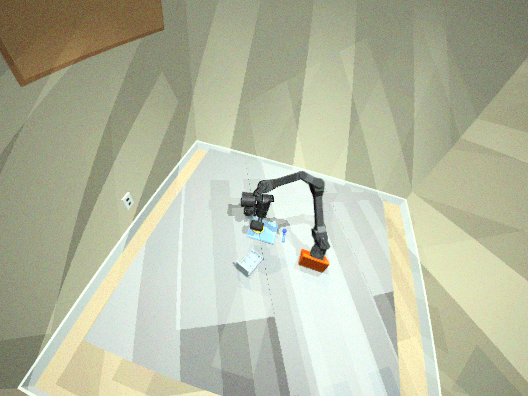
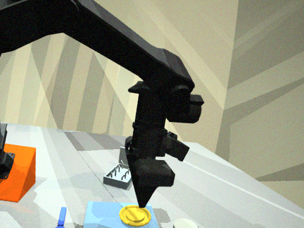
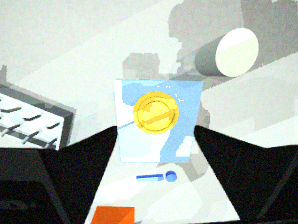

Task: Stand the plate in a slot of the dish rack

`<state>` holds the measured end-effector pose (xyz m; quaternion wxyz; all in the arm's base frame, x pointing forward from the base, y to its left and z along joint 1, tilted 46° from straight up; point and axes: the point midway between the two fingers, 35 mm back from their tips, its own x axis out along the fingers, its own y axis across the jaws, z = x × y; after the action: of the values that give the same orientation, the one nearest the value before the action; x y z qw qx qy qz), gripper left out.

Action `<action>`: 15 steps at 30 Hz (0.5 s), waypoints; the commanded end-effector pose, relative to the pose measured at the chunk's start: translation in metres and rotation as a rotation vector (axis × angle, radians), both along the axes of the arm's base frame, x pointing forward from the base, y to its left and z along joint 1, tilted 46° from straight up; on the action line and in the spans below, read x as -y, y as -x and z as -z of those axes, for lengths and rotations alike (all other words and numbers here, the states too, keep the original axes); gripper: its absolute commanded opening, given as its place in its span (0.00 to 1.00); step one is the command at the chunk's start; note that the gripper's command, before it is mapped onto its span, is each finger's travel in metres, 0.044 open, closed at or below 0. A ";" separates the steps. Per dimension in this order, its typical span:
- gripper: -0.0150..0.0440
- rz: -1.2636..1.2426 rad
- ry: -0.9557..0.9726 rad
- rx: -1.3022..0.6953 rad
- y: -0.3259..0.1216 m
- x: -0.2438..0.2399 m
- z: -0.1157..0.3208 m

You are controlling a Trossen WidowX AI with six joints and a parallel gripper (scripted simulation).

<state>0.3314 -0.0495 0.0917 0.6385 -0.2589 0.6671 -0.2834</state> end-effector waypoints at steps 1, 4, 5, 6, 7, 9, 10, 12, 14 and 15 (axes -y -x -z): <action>0.93 -0.010 0.007 -0.001 0.000 0.003 0.003; 0.93 -0.010 0.006 -0.001 0.000 0.006 0.007; 0.93 -0.010 0.006 -0.001 0.000 0.007 0.008; 0.93 -0.010 0.006 -0.001 0.000 0.008 0.009; 0.93 -0.010 0.006 -0.001 0.000 0.010 0.010; 0.93 -0.010 0.006 -0.001 0.000 0.012 0.012; 0.93 -0.010 0.006 -0.001 0.000 0.013 0.013; 0.93 -0.011 0.006 -0.001 0.000 0.016 0.015; 0.93 -0.011 0.006 -0.001 0.000 0.018 0.018; 0.93 -0.011 0.006 -0.001 0.000 0.019 0.019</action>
<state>0.3331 -0.0649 0.0765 0.6422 -0.2600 0.6637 -0.2818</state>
